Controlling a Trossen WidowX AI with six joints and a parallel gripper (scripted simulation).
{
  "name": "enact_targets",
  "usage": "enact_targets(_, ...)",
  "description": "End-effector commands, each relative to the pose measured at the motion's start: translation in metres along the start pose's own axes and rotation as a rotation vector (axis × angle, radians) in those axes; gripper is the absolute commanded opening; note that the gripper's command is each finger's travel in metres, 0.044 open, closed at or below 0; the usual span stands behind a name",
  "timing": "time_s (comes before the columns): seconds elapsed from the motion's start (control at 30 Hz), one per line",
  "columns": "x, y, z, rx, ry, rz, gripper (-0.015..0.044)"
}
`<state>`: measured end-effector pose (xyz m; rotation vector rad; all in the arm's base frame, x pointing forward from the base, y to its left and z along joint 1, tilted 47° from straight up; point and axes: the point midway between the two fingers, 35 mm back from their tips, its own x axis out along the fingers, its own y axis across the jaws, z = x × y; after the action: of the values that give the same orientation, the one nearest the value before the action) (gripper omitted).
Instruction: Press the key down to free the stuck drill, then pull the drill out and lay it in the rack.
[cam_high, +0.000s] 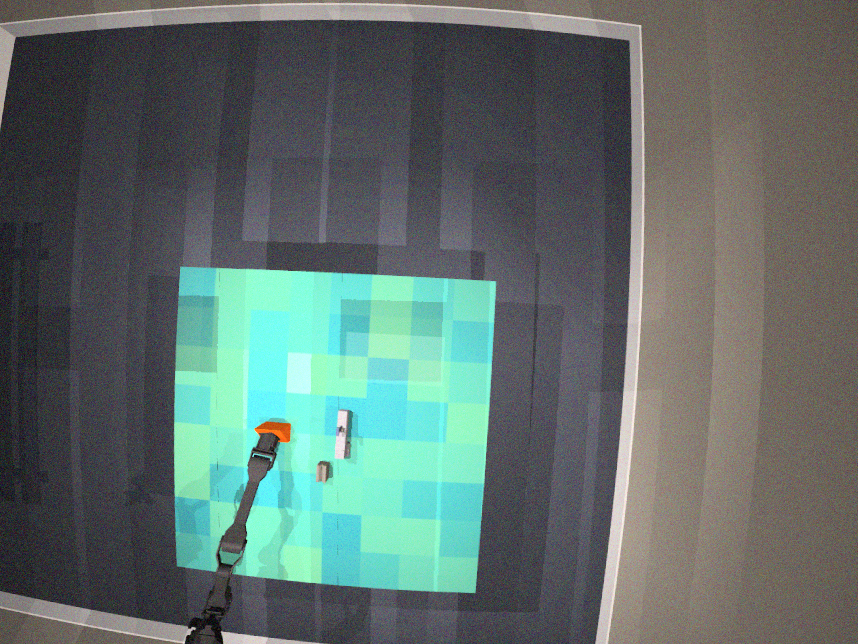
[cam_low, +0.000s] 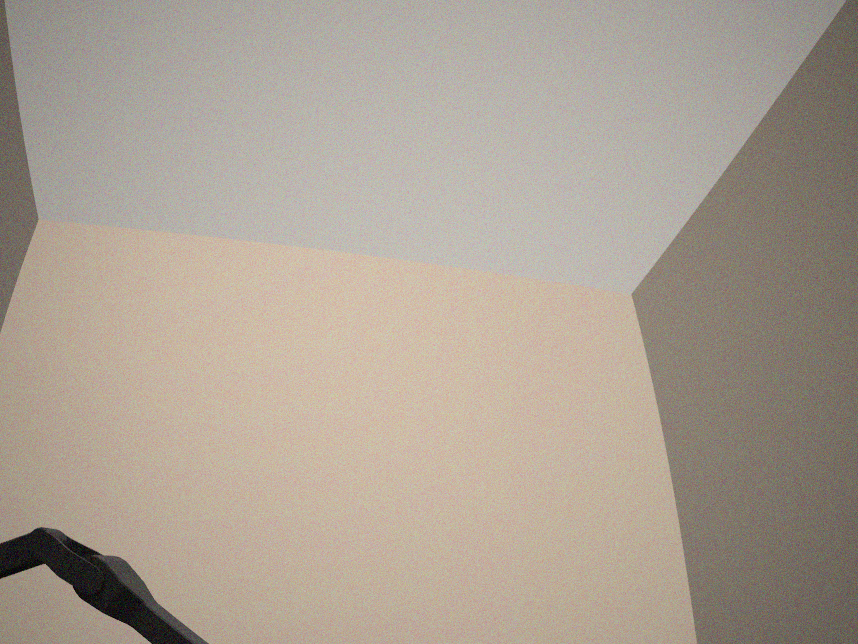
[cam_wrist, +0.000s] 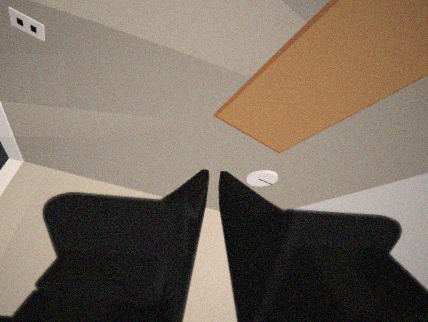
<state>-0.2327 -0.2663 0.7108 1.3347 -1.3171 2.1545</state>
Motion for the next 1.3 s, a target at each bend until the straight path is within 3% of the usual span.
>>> enact_targets(0.0, -0.016, 0.024, 0.044, 0.052, -0.08, 0.106, 0.0)
enact_targets(0.3, -0.071, 0.049, 0.147, 0.158, -0.286, 0.31, 0.0)
enact_targets(0.63, -0.163, 0.044, 0.254, 0.239, -0.556, 0.504, 0.0)
enact_targets(0.97, -0.281, 0.01, 0.338, 0.262, -0.866, 0.656, 0.0)
enact_targets(1.27, -0.415, -0.036, 0.383, 0.188, -1.202, 0.751, 0.0)
